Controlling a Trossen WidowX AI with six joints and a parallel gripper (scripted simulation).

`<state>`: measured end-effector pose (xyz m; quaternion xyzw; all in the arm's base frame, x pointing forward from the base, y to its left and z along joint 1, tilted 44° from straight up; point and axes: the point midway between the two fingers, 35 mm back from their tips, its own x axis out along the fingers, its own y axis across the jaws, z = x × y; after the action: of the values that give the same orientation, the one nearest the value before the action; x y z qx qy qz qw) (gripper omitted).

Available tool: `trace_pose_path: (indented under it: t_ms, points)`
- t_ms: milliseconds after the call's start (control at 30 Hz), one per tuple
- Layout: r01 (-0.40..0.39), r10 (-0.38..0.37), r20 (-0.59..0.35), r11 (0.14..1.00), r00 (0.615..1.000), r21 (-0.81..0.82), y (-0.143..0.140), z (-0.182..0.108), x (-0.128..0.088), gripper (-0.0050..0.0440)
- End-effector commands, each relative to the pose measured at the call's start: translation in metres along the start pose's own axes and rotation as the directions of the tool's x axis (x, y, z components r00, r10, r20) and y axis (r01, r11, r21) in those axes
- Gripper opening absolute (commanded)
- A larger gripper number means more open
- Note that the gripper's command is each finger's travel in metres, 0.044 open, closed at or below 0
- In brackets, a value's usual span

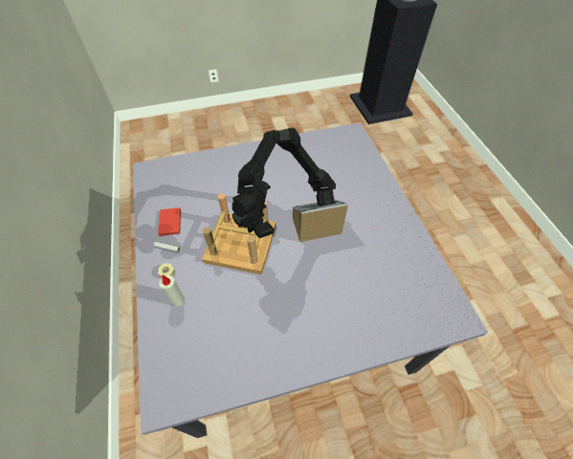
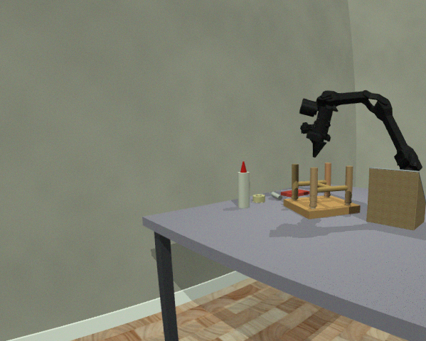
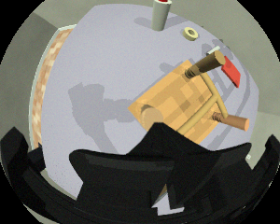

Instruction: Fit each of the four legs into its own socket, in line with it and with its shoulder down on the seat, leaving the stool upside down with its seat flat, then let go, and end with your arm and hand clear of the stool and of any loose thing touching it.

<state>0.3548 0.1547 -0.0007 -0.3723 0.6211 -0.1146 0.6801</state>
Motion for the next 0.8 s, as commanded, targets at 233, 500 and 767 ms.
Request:
trace_pose_path:
  t_ms: [233,500,767]
  points:
    - [0.001,-0.001,-0.009,1.000,1.000,-0.004,0.002,-0.009,0.026,0.0000]
    - [0.001,-0.001,-0.008,1.000,1.000,-0.004,0.002,-0.010,0.032,0.0000]
    - [0.001,-0.001,-0.008,1.000,1.000,-0.004,0.002,-0.012,0.041,0.0000]
